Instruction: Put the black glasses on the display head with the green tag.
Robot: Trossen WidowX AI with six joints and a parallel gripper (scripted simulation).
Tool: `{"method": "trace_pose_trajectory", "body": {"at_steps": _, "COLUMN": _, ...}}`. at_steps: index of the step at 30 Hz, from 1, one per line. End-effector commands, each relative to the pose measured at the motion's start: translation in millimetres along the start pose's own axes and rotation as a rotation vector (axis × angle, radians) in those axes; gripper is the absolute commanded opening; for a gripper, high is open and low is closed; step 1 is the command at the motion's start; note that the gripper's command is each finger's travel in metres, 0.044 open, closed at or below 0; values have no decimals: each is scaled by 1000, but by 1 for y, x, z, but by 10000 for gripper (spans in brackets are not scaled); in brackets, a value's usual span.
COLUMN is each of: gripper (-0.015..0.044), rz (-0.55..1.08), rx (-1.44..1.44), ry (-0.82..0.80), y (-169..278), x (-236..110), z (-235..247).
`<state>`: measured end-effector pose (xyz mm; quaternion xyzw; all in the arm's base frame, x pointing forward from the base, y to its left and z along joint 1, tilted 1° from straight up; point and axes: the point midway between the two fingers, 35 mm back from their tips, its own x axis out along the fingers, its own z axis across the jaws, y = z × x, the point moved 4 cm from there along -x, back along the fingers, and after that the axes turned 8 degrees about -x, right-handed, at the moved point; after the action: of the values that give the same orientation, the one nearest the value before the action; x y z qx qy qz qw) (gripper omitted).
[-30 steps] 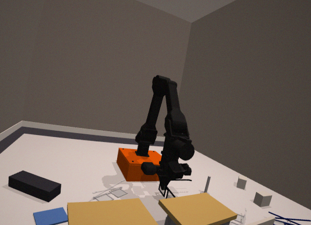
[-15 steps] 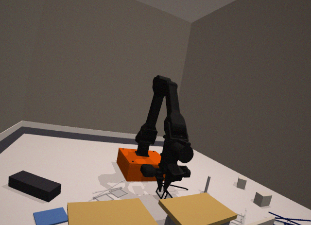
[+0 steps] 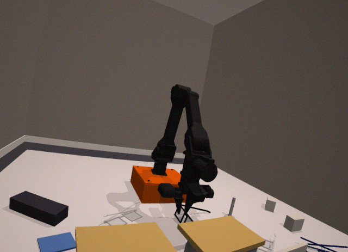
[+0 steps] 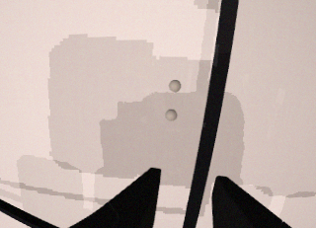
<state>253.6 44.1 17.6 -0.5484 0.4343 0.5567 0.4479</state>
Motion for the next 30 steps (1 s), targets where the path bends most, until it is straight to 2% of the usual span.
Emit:
{"method": "trace_pose_trajectory", "body": {"at_steps": 1, "gripper": 107, "rz": -3, "rx": 2, "ry": 0, "y": -1, "x": -3, "z": 3}}
{"method": "trace_pose_trajectory", "body": {"at_steps": 12, "gripper": 107, "rz": 1, "rx": 2, "ry": 0, "y": -1, "x": -10, "z": 9}}
{"method": "trace_pose_trajectory", "body": {"at_steps": 17, "gripper": 107, "rz": 0, "rx": 2, "ry": 1, "y": 0, "x": -53, "z": -2}}
{"method": "trace_pose_trajectory", "body": {"at_steps": 21, "gripper": 107, "rz": 0, "rx": 2, "ry": 1, "y": 1, "x": -56, "z": -3}}
{"method": "trace_pose_trajectory", "body": {"at_steps": 25, "gripper": 200, "rz": -6, "rx": 7, "ry": 1, "y": -1, "x": -51, "z": -1}}
{"method": "trace_pose_trajectory", "body": {"at_steps": 30, "gripper": 200, "rz": -6, "rx": 7, "ry": 1, "y": -1, "x": -51, "z": -1}}
